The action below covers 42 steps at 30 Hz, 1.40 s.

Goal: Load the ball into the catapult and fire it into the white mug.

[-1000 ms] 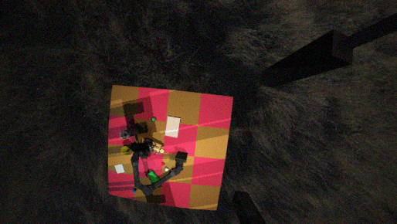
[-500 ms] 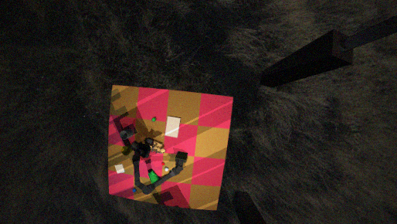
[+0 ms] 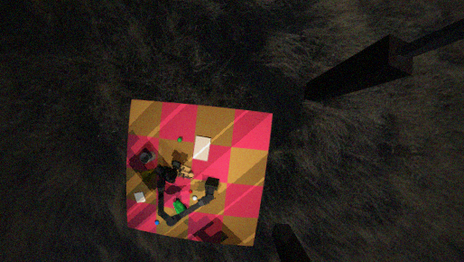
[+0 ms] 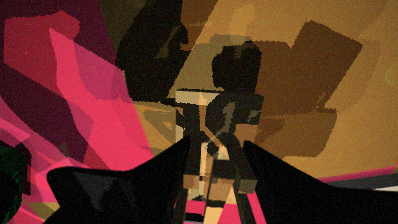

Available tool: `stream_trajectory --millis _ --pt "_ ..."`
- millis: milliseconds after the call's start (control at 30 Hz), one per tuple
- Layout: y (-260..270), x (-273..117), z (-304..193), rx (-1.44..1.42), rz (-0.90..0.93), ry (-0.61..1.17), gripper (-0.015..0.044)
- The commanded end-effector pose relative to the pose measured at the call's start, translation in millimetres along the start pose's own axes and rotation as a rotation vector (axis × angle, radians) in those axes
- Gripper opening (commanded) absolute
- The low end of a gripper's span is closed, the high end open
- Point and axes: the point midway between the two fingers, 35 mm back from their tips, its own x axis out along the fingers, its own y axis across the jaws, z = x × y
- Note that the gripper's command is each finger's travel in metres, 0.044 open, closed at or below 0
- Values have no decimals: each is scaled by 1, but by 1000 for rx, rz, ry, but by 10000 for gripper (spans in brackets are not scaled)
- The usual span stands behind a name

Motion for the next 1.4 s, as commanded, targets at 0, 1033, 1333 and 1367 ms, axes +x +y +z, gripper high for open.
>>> stream_trajectory --millis 0,1033,1333,1367 --pt "0 6 -1 7 7 -2 0" --pt "-2 -99 0 5 -3 -2 440" --pt "-2 -83 -1 7 3 -2 440" --pt "-2 -70 -1 7 3 -3 440"
